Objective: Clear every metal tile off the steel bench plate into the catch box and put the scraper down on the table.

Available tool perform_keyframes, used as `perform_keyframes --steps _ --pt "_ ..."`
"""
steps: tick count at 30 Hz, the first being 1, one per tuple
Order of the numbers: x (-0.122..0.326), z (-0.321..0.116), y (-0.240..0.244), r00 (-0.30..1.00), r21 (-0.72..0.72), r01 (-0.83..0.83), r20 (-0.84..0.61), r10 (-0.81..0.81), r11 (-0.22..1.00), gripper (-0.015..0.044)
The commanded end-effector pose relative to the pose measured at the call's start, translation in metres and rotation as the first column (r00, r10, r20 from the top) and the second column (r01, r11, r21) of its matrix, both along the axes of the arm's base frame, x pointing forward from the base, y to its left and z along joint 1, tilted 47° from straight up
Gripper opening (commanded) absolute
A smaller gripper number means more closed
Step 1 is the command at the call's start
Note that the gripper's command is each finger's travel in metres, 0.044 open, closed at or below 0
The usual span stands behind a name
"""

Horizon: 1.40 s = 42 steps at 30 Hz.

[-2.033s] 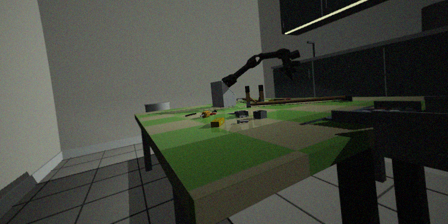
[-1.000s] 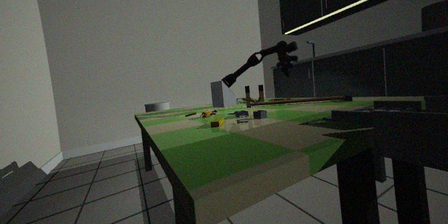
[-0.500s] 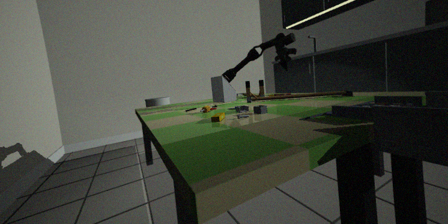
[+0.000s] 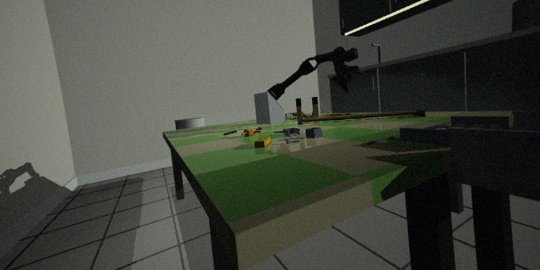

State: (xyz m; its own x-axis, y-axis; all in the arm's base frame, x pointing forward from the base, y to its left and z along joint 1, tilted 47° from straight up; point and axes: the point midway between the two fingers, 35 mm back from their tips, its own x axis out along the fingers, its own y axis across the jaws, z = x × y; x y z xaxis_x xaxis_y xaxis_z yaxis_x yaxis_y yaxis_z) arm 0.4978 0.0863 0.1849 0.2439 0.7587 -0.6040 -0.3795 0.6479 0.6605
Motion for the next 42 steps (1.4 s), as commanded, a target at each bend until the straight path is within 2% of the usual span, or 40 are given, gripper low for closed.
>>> perform_keyframes --steps 1,42 --pt "0.001 -0.009 0.008 1.000 -0.005 -0.001 -0.009 0.001 1.000 0.0000" --pt "0.003 -0.073 0.079 1.000 0.001 0.000 -0.007 0.000 1.000 0.0000"
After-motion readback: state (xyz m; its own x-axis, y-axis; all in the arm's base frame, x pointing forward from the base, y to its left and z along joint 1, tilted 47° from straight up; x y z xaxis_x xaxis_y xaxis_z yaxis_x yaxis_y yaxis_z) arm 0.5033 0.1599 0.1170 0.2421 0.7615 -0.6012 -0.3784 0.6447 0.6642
